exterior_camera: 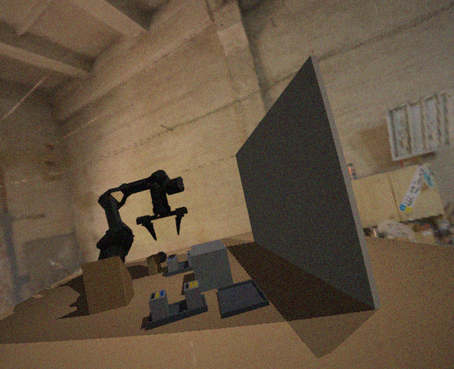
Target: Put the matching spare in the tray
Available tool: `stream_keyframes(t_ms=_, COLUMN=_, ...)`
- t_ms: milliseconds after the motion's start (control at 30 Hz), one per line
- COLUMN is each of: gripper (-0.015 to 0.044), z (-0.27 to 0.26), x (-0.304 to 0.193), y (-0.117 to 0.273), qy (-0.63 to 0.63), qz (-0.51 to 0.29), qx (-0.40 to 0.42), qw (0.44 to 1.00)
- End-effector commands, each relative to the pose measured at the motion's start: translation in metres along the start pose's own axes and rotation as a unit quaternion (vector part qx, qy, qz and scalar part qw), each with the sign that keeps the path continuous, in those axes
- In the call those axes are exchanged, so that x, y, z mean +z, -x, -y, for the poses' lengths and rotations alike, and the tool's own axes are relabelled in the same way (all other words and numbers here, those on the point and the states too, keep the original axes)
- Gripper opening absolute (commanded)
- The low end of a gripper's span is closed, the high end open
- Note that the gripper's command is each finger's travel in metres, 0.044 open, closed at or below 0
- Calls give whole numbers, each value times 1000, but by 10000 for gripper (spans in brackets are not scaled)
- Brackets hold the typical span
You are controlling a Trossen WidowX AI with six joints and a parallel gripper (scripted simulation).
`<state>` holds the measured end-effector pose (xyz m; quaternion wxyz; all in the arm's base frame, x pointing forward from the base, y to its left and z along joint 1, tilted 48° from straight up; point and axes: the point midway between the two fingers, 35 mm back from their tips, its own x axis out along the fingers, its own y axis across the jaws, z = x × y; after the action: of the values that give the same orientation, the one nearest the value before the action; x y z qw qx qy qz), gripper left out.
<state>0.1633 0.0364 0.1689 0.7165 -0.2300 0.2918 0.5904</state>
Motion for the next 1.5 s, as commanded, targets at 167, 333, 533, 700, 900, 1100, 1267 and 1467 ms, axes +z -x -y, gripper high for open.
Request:
stream_keyframes(t_ms=167, gripper=300, z=1, x=8, y=-38, qy=14, qz=11, qx=9, qw=1000)
stream_keyframes(t_ms=333, gripper=300, z=1, x=9, y=-39, qy=14, qz=11, qx=9, qw=1000)
stream_keyframes(t_ms=533, gripper=300, z=2, x=8, y=-44, qy=14, qz=9, qx=10, qw=1000)
stream_keyframes(t_ms=700, gripper=300, z=3, x=7, y=-52, qy=14, qz=7, qx=10, qw=1000)
stream_keyframes(t_ms=900, gripper=300, z=4, x=6, y=-62, qy=15, qz=4, qx=10, qw=1000)
stream_keyframes(t_ms=1100, gripper=300, z=4, x=6, y=-72, qy=15, qz=3, qx=9, qw=1000)
stream_keyframes(t_ms=1267, gripper=300, z=4, x=7, y=-80, qy=15, qz=3, qx=9, qw=1000)
stream_keyframes(t_ms=1467, gripper=300, z=3, x=8, y=-90, qy=15, qz=4, qx=9, qw=1000)
